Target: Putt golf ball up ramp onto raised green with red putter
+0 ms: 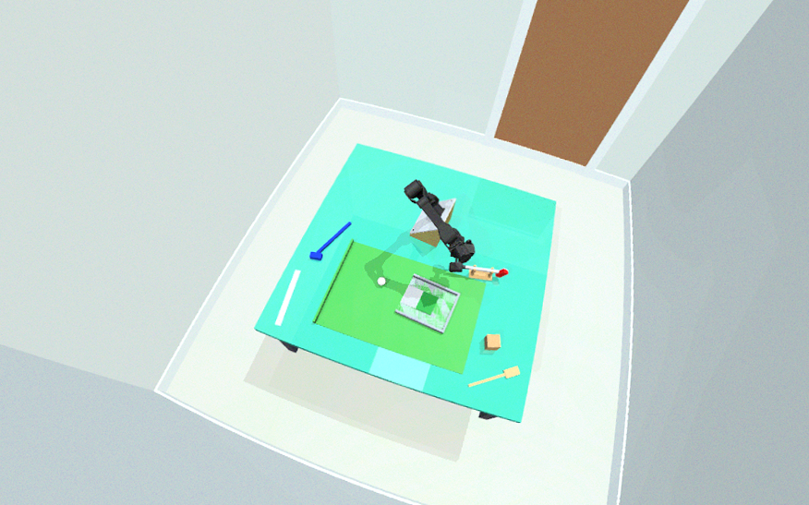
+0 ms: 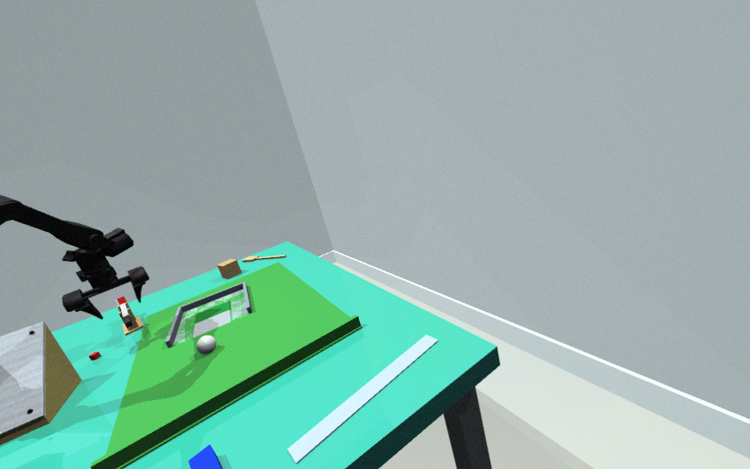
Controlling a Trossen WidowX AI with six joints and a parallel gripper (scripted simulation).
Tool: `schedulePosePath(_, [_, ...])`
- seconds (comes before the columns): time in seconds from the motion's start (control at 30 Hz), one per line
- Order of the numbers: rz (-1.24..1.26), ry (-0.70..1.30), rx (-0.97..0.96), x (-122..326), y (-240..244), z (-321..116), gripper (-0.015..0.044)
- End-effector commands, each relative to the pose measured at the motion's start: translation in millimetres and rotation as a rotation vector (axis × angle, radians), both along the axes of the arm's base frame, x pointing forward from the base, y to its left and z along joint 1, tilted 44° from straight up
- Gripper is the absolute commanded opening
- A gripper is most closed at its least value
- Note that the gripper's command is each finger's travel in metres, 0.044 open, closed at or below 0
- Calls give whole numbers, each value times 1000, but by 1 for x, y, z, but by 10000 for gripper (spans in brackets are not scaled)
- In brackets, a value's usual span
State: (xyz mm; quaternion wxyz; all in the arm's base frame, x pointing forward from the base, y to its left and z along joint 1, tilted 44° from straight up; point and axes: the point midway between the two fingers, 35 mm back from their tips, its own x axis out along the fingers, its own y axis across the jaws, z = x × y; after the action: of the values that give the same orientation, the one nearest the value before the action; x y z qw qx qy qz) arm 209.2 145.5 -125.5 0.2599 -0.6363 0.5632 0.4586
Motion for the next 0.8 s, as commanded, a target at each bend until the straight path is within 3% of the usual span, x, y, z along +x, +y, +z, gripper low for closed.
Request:
schedulePosePath(0.0, [10, 11, -12, 0, -8, -7, 440])
schedulePosePath(0.77, [9, 11, -13, 1, -39, -42, 440])
